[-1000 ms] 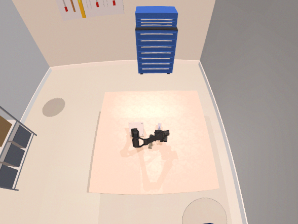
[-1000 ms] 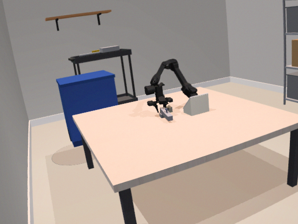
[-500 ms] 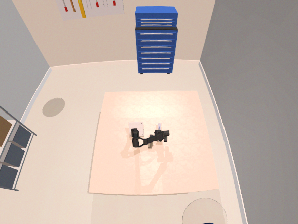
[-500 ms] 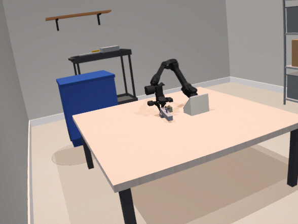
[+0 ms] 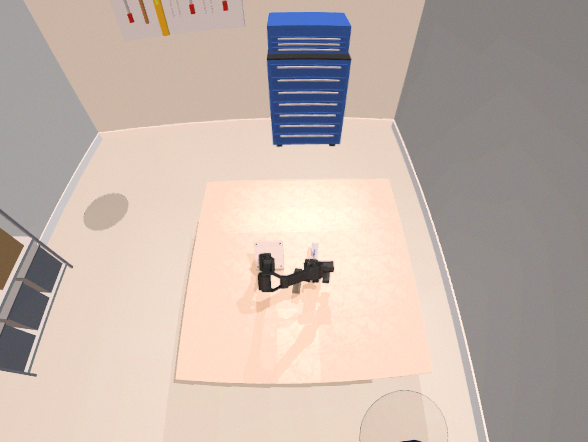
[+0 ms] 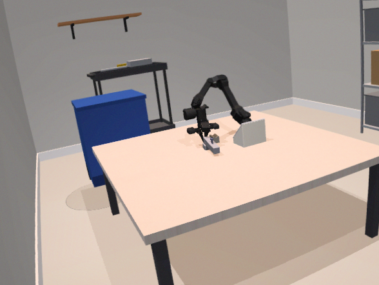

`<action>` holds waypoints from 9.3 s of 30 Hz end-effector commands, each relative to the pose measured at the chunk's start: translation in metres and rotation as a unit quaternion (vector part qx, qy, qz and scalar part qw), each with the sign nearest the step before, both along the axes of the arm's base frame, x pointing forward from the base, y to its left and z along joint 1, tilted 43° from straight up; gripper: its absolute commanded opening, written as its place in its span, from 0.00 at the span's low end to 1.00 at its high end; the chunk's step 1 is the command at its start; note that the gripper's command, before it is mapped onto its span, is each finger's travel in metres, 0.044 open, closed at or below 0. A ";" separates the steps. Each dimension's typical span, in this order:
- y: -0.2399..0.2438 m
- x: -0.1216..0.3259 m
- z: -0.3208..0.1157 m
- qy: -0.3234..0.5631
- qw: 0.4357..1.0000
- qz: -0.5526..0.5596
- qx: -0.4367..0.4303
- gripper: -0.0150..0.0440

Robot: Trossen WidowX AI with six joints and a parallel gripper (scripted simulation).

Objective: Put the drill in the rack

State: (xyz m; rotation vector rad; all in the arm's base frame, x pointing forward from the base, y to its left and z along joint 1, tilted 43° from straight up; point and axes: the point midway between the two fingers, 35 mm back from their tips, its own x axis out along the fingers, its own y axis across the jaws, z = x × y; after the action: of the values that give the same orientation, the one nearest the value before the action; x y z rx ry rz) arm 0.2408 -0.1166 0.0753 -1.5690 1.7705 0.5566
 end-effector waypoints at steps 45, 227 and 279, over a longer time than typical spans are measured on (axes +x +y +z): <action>-0.009 0.000 0.007 -0.002 1.000 0.001 -0.003 1.00; -0.017 -0.021 0.067 -0.001 1.000 0.001 -0.003 0.25; -0.011 -0.019 0.075 -0.001 1.000 0.001 -0.003 0.25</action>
State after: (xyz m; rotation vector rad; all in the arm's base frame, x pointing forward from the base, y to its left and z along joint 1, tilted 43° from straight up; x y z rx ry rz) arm 0.2203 -0.1269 0.1475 -1.5752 1.7706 0.5627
